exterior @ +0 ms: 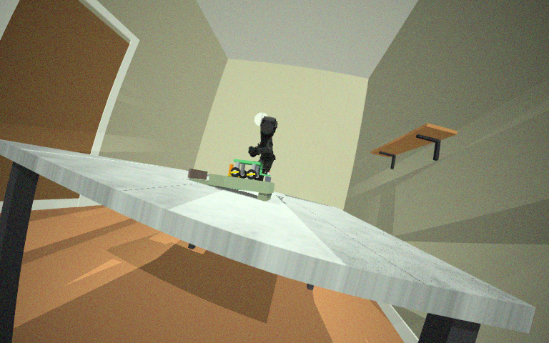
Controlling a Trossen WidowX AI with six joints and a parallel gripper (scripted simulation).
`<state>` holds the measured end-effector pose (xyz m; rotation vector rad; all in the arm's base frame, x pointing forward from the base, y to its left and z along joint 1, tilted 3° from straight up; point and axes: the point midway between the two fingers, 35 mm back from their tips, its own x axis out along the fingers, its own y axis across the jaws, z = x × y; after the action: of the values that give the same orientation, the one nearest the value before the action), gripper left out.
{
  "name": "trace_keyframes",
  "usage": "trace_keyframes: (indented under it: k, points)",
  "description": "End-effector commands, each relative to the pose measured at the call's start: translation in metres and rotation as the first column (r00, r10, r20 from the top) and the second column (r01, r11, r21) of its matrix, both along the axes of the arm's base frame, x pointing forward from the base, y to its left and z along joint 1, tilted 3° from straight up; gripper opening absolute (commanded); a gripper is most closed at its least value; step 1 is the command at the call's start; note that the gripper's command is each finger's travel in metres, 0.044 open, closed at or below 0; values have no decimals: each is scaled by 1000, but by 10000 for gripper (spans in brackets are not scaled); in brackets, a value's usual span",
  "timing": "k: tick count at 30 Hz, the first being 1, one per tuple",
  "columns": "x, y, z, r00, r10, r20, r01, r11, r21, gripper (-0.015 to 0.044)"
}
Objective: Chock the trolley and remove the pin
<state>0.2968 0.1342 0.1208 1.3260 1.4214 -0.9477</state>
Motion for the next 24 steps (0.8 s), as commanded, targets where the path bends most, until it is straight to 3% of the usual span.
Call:
trace_keyframes:
  k: [1, 24]
  points:
    - [0, 0, 0, 1000, 0, 2, 0, 1000, 0, 0]
    - [-2, -4, 20, 1000, -6, -2, 6, 1000, 0, 0]
